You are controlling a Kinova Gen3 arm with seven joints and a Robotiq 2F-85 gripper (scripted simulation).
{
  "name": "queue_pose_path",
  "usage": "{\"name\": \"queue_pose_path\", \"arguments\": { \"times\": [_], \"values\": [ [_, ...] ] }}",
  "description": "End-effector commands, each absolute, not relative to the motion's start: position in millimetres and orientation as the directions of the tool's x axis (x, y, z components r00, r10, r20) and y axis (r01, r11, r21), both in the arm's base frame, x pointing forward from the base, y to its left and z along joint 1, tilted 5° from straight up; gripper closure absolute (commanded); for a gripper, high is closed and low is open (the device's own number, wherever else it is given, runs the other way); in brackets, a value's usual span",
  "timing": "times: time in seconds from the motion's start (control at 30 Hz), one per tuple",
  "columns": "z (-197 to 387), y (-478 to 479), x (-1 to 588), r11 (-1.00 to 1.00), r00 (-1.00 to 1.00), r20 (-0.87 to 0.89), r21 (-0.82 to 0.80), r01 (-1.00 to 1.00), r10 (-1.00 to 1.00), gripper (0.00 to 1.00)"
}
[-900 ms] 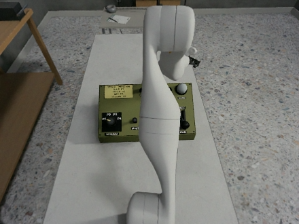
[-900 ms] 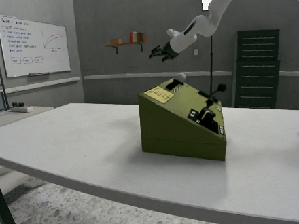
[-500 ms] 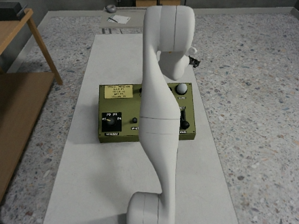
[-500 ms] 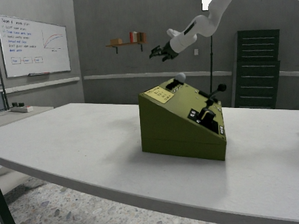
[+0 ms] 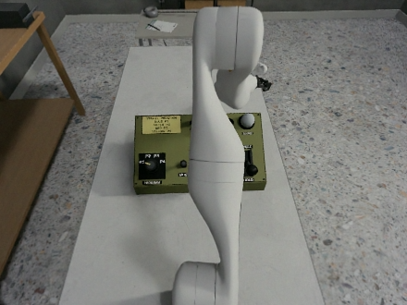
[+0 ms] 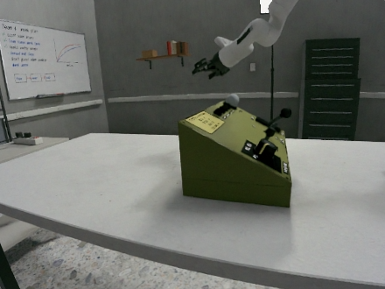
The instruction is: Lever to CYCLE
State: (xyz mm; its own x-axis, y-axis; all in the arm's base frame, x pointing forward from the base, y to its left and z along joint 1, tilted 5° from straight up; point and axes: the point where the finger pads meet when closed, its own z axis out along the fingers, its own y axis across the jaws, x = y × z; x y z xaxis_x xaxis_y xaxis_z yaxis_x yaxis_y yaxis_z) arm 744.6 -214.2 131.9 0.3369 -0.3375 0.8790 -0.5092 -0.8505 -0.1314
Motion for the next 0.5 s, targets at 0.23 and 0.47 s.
{"name": "queue_pose_path", "arguments": {
  "times": [0.23, 0.47],
  "values": [
    [145.5, -201.6, 743.1, -0.855, 0.338, 0.885, -0.117, -0.505, -0.321, 0.0],
    [167.2, -176.7, 736.8, -0.862, 0.346, 0.892, -0.087, -0.499, -0.291, 0.0]
  ]
}}
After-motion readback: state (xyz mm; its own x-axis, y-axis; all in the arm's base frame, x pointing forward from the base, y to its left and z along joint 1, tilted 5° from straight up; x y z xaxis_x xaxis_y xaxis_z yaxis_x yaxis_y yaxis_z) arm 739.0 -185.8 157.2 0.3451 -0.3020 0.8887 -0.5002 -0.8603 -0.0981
